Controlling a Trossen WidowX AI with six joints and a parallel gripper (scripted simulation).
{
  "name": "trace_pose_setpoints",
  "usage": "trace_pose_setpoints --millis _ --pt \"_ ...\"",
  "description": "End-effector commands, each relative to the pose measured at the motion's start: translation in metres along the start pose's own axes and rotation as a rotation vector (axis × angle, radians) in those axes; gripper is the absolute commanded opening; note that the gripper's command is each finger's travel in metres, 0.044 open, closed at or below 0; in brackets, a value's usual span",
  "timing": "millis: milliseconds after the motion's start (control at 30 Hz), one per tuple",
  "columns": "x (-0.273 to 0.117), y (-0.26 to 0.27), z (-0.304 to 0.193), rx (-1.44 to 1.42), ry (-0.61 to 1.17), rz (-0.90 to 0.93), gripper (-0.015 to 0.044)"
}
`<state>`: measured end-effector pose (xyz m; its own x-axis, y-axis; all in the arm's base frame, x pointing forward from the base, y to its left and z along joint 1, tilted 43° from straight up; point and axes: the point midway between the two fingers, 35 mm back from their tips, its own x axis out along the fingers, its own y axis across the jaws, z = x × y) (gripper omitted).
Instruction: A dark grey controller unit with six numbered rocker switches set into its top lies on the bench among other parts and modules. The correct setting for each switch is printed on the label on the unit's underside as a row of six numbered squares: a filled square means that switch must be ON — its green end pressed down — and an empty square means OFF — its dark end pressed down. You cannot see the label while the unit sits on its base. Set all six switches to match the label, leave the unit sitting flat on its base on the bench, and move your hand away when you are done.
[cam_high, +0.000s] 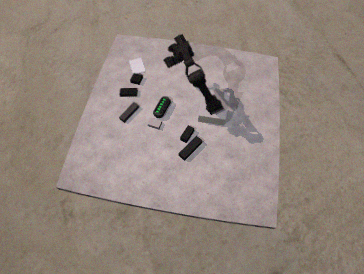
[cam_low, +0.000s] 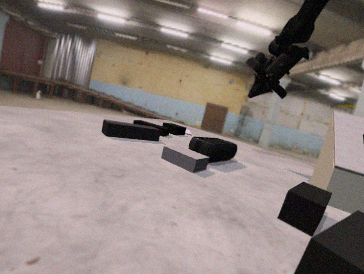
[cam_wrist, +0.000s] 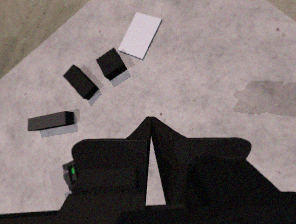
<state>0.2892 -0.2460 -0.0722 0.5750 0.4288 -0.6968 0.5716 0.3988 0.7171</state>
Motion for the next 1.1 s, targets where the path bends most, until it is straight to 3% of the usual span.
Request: trace_pose_setpoints --millis 0,400,700,1067 --pt "0.041 0.054 -0.013 0.265 0.197 -0.065 0.0000" --pt "0.110 0.164 -0.083 0.678 0.481 -0.372 0.0000" --pt "0.132 0.232 -0.158 1.049 0.513 -0.763 0.0000" --pt "0.132 0.234 -0.160 1.057 0.511 -0.772 0.0000"
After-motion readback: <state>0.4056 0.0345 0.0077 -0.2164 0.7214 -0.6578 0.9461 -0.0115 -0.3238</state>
